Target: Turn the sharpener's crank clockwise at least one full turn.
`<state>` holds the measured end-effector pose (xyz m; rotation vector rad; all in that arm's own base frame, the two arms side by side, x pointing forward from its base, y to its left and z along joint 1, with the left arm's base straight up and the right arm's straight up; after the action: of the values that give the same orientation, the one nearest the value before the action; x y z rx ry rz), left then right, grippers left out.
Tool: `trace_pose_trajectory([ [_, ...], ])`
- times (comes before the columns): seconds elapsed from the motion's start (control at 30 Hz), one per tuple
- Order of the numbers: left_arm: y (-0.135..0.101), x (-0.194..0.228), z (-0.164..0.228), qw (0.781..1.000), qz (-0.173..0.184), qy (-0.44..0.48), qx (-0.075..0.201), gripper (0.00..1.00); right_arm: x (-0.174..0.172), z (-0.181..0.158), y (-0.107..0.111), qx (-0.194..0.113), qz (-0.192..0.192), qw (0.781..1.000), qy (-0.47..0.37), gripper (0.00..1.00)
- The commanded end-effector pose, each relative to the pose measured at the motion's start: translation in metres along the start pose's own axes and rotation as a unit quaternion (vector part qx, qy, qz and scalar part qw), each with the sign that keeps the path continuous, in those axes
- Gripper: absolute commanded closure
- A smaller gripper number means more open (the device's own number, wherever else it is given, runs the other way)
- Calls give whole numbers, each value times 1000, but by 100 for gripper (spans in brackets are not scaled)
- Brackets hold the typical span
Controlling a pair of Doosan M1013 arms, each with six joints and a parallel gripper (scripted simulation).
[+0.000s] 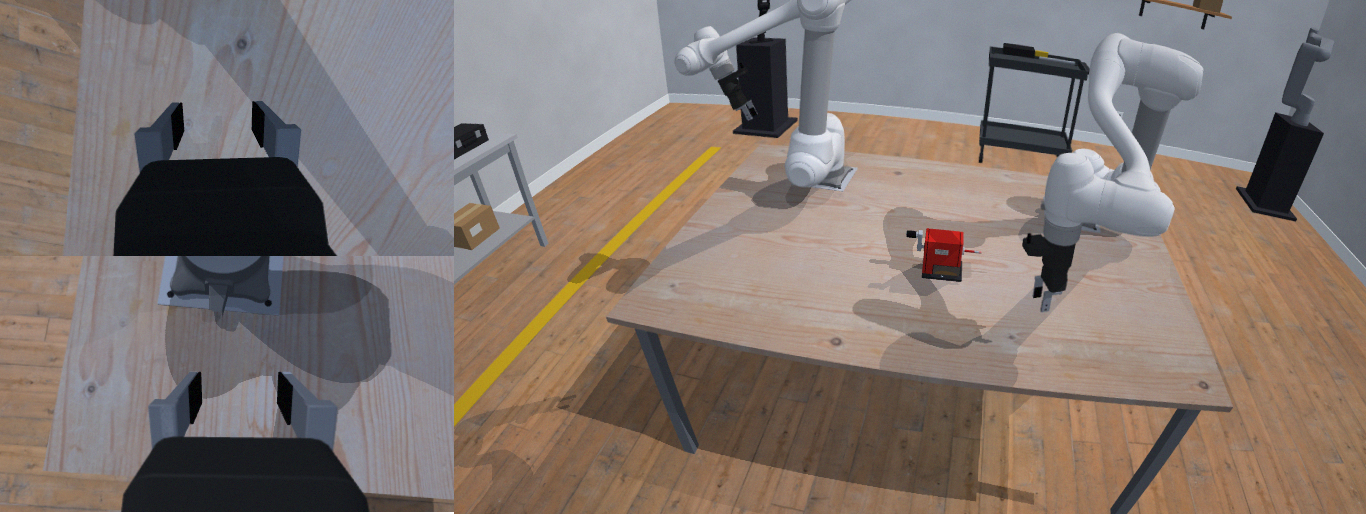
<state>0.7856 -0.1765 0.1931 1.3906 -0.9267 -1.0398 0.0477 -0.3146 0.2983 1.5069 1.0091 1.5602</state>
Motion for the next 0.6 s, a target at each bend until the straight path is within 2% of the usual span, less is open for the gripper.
trace_pose_trajectory([
  [0.0, 10, 32, 25, 1000, 5, -8, 1, 0, 1, -1, -3, 1, -1, 1000, -3, 0],
  [0.13, 14, 49, 37, 1000, 7, -14, 2, 0, 1, -1, -3, 1, -1, 1000, -3, 0],
  [0.17, 19, 70, 54, 1000, 9, -21, 3, 0, 1, -1, -3, 1, -1, 1000, -3, 0],
  [0.57, 40, 158, 140, 998, 20, -55, 6, 0, 1, -1, -3, 1, -1, 1000, -3, 0],
])
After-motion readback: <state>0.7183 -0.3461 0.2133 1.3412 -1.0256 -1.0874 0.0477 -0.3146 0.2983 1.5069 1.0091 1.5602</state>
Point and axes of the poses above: on each arm, the point where the finger pads meet when closed, its own y axis back along the fingers, its own z axis across the jaws, x = y × z, the point moved 3 cm from there along y, back along the fingers, and after that the axes turned 3 degrees about -y, right-handed, at the moved point
